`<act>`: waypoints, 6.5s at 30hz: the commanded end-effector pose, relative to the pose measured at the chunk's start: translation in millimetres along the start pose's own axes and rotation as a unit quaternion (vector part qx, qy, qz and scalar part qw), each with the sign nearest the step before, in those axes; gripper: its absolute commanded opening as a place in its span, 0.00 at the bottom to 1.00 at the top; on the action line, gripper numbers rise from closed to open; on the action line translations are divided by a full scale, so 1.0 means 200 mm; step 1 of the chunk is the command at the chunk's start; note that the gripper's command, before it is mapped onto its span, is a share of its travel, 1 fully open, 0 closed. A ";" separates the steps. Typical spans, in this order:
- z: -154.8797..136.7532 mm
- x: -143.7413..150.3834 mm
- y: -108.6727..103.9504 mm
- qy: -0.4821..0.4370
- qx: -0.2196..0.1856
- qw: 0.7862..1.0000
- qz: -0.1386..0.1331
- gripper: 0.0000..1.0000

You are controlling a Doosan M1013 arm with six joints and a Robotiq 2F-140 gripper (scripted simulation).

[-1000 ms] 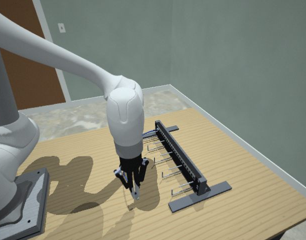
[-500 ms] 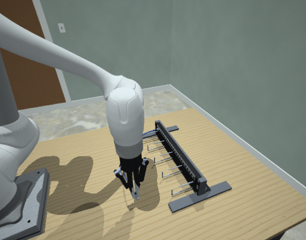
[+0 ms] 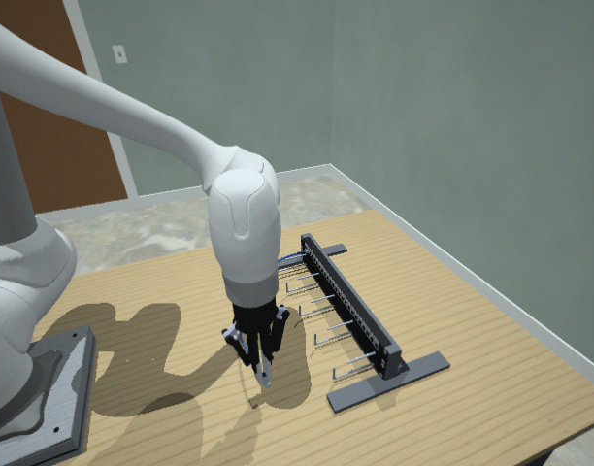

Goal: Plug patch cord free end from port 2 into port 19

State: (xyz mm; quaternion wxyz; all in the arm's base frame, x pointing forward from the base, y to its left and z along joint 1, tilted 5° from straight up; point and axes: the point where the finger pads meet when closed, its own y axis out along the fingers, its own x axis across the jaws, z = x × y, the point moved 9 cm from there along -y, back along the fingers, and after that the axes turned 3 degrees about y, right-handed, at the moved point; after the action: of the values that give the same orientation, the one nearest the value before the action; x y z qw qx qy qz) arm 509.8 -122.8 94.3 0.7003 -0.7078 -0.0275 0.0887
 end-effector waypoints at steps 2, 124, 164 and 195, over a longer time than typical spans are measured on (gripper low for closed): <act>0.00 0.01 0.00 -0.010 0.000 1.000 0.000 0.00; 0.20 0.84 -0.22 -0.649 0.002 0.761 0.002 0.00; 0.19 0.94 -0.13 -0.649 0.002 0.761 0.002 0.00; 0.18 0.99 -0.07 -0.649 0.002 0.761 0.002 0.00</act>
State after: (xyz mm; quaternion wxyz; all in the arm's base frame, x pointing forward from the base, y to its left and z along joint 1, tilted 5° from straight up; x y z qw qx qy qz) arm 700.5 -54.0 91.1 0.5162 -0.4796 -0.4737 0.5283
